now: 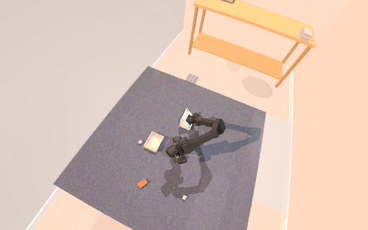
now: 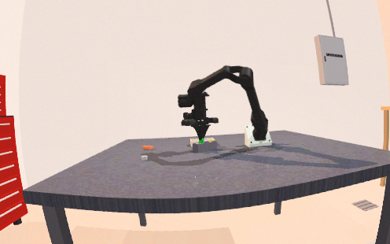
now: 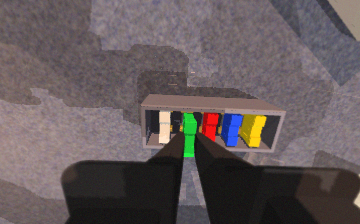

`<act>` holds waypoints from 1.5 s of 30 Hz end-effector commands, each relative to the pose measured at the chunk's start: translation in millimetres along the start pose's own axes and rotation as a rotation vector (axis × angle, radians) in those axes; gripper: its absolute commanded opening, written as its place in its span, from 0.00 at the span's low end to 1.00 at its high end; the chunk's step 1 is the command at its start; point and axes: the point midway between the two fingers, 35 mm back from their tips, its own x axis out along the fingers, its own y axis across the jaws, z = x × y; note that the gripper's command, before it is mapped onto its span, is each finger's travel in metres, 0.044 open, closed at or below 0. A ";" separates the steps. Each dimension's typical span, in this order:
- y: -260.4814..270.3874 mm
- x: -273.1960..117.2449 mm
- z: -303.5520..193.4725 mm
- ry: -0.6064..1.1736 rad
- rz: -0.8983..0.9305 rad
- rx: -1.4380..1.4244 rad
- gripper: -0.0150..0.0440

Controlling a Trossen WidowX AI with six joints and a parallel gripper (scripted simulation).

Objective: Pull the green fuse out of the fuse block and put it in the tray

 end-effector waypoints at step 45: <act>-0.6 -35.4 0.0 -0.003 -0.004 -0.002 0.25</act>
